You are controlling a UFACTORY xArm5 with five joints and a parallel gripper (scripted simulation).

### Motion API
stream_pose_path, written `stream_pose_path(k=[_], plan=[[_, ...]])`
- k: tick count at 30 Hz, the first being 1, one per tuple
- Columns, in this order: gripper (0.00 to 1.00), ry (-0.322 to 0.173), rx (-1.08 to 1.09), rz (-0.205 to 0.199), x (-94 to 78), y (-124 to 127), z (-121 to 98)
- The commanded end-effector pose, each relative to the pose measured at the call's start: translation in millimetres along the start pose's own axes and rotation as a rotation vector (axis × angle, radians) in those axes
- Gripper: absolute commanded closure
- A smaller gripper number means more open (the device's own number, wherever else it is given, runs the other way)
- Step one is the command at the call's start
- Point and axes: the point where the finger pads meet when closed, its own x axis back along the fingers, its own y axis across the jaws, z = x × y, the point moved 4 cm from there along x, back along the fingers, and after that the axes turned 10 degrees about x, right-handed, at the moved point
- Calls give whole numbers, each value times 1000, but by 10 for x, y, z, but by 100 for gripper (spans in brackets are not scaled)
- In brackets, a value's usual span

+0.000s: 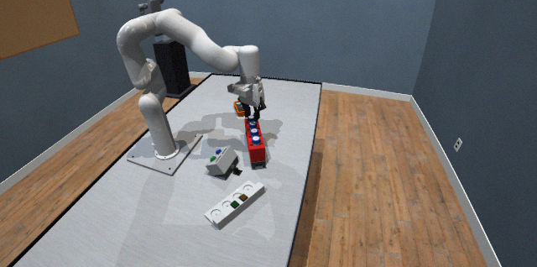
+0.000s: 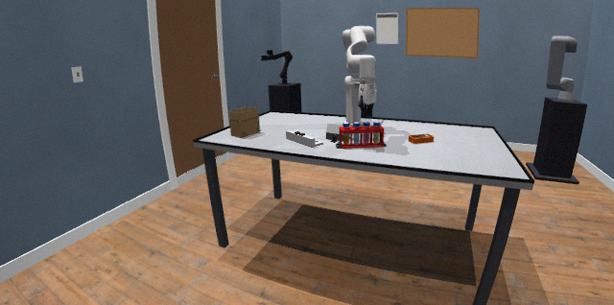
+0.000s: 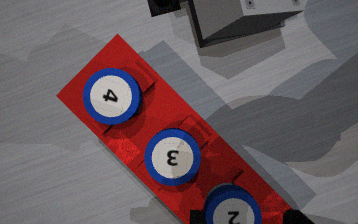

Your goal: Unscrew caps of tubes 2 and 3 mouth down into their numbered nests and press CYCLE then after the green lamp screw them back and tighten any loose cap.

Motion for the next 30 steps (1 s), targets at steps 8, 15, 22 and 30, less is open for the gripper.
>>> stream_pose_path(k=[8, 15, 22, 30], plan=[[54, -2, 0, 2, -257, -7, -9], [54, -2, 0, 2, -282, -7, -9], [54, -2, 0, 2, -306, -7, -8], [54, -2, 0, 2, -346, -7, -8]])
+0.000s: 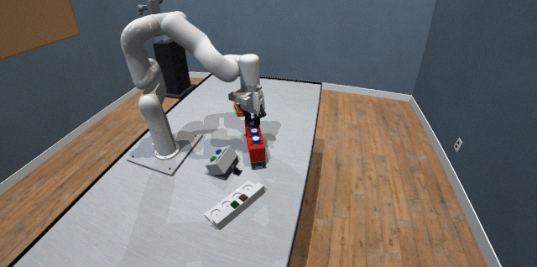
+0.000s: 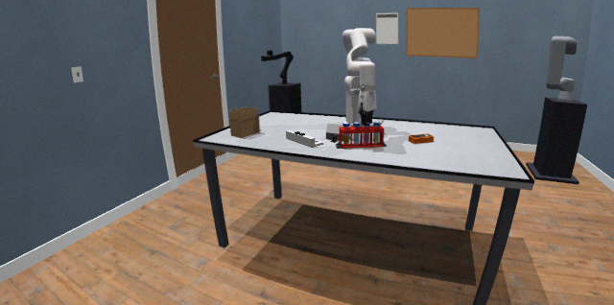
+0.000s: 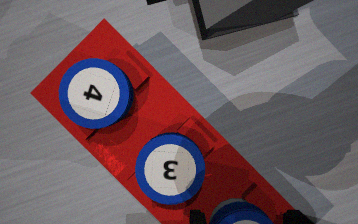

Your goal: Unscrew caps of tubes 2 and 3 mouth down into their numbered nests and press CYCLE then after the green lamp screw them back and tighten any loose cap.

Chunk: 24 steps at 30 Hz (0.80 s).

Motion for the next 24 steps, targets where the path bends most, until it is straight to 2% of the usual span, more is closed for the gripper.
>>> stream_pose_path(k=[1, 11, 12, 24], plan=[[54, -2, 0, 3, -6, -9, -6], [54, -2, 0, 3, -37, -9, -6], [100, -2, 0, 3, -37, -9, -6], [100, -2, 0, 3, -37, -9, -6]])
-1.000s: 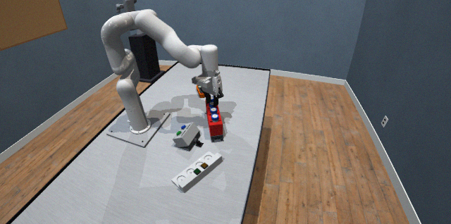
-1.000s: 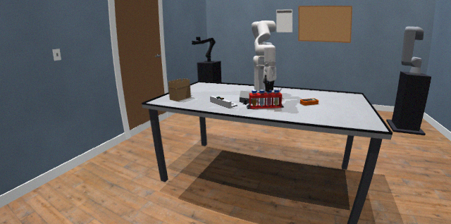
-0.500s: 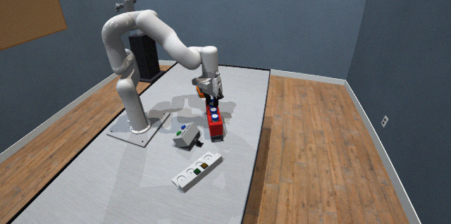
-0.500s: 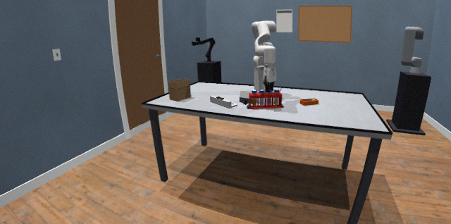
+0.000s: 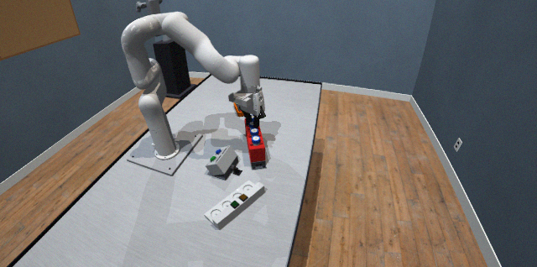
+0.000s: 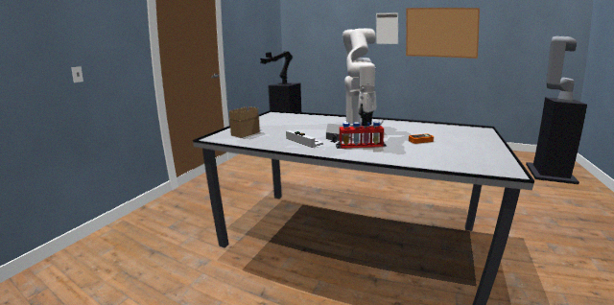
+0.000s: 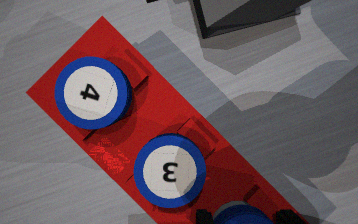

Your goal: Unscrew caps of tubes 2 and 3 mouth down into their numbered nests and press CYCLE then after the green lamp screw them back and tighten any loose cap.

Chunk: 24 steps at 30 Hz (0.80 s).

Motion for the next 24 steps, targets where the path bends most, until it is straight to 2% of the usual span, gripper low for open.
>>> stream_pose_path(k=[1, 2, 15, 17, 24], plan=[[100, -2, 0, 3, 11, -9, -6], [100, -2, 0, 3, 11, -9, -6], [100, -1, 650, 4, 14, -9, -6], [100, -1, 650, 4, 14, -9, -6], [100, 0, 1000, 4, 16, -9, -6]])
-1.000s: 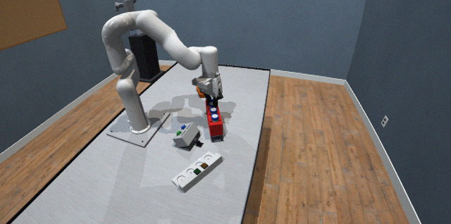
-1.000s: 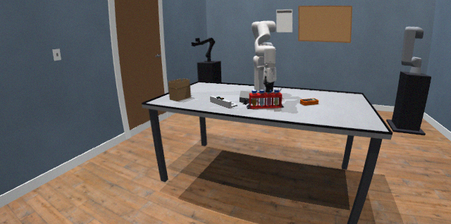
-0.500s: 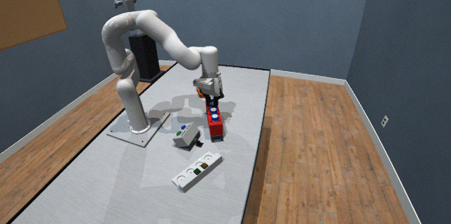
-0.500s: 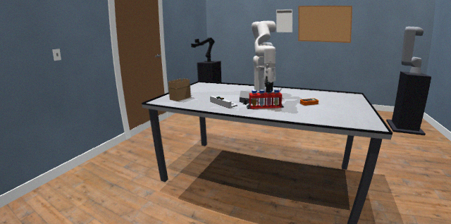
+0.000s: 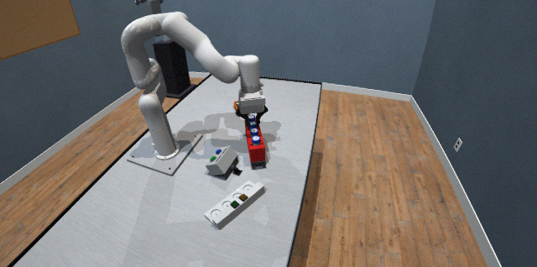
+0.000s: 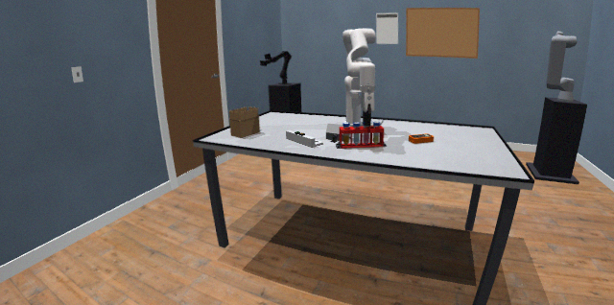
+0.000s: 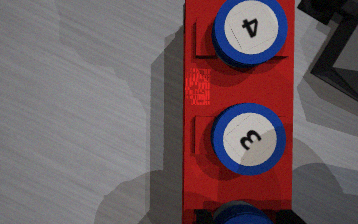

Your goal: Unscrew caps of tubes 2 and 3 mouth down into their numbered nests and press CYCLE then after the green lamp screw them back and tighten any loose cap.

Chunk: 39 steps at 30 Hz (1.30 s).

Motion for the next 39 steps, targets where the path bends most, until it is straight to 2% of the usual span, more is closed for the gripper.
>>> stream_pose_path(k=[1, 8, 10, 13, 20, 21, 33, 36, 39], plan=[[100, 1, 257, 4, 13, -11, 2], [100, 2, 607, 3, 15, -11, 2], [100, 2, 607, 3, 15, -11, 2], [100, 2, 757, 3, 16, -11, 2], [100, 2, 777, 3, 16, -11, 2], [54, 2, 777, 3, 16, -11, 2], [54, 2, 777, 3, 16, -11, 2], [54, 2, 527, 3, 15, -11, 2], [54, 1, 391, 4, 15, -11, 2]])
